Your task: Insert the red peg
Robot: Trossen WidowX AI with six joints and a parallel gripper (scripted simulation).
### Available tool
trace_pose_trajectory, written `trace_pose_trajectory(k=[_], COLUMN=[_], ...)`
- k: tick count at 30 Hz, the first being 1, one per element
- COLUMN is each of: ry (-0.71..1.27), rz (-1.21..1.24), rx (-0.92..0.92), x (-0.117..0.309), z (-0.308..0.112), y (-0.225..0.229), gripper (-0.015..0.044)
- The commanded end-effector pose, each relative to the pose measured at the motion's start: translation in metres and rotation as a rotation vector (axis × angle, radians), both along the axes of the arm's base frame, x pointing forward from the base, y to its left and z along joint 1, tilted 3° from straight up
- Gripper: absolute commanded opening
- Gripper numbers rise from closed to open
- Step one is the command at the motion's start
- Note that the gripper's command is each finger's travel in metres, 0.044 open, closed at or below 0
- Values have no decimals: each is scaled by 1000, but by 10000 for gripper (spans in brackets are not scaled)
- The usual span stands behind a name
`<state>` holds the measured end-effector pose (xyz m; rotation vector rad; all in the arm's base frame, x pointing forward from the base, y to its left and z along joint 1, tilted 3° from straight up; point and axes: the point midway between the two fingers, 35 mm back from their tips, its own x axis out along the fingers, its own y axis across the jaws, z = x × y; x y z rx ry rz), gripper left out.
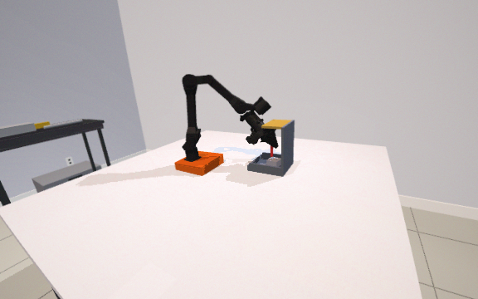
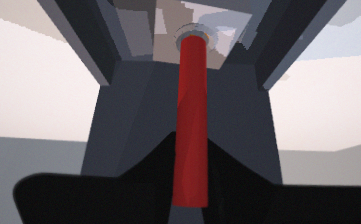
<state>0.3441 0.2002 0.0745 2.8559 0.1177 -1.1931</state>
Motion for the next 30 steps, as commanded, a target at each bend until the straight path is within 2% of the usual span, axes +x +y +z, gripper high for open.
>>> trace_pose_trajectory(k=[1,30], ry=[4,3], rz=[5,5], rx=[-4,-4], x=[3,10], z=[-2,-14], y=[1,2], gripper=[0,0])
